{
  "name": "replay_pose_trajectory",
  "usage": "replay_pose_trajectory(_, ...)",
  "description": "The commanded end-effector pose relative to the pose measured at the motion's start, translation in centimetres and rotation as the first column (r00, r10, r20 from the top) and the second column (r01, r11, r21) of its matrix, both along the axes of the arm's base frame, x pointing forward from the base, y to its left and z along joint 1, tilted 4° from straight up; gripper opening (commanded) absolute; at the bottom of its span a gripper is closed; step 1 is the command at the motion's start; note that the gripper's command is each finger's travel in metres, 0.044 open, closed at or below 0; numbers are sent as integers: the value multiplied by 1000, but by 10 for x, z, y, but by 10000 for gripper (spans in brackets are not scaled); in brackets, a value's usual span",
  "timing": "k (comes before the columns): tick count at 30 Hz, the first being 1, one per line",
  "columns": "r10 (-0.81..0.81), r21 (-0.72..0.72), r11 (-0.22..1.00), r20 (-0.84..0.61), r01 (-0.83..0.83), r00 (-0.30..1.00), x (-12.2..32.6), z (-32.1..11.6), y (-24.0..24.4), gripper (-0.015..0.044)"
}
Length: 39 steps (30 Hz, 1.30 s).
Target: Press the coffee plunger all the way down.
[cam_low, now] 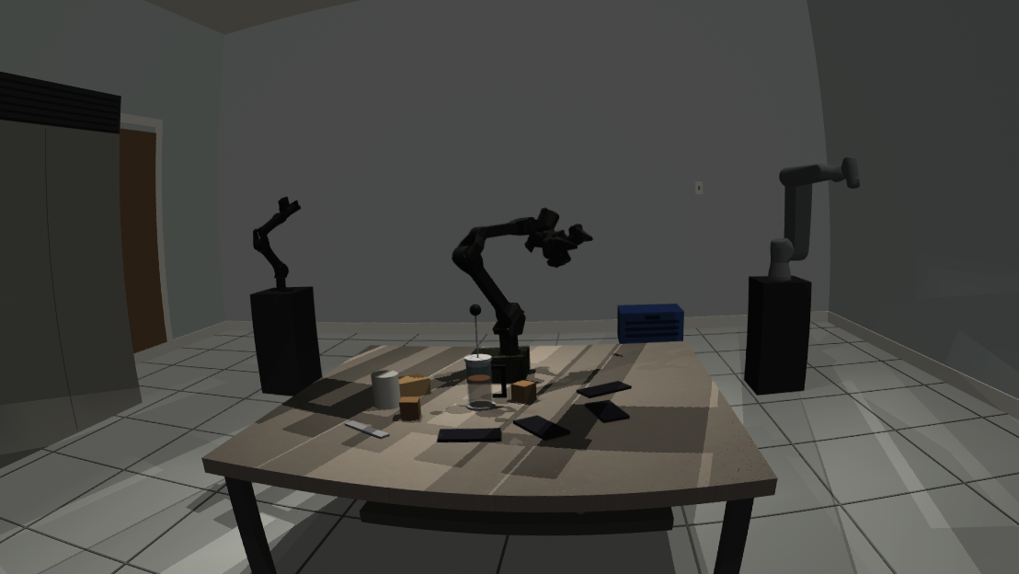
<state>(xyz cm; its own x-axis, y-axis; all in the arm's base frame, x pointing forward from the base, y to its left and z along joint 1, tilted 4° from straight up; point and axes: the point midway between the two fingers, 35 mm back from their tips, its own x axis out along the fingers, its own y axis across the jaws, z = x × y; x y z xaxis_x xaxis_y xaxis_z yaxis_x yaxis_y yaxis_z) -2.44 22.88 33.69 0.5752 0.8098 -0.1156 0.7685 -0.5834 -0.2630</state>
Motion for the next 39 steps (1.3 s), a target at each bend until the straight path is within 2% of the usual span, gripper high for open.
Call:
replay_pose_trajectory(1, -6, 3, 1000, -8, 6, 1000, 1, 0, 0, 426)
replay_pose_trajectory(2, -17, 8, 1000, -25, 17, 1000, 4, -1, 1, 440)
replay_pose_trajectory(11, -176, 70, 976, -285, 204, 942, 55, -12, 11, 440)
replay_pose_trajectory(15, -271, 130, 920, -473, 370, 839, 91, -19, 7, 440)
replay_pose_trajectory(20, -329, 184, 791, -677, 584, 658, 136, -27, -6, 440)
replay_pose_trajectory(25, -295, 208, 593, -843, 778, 450, 178, -34, -28, 440)
replay_pose_trajectory(30, -180, 197, 343, -946, 919, 270, 214, -40, -59, 440)
replay_pose_trajectory(35, 19, 143, 60, -990, 988, 142, 244, -46, -95, 440)
replay_pose_trajectory(39, 206, 70, -164, -973, 984, 104, 261, -49, -127, 440)
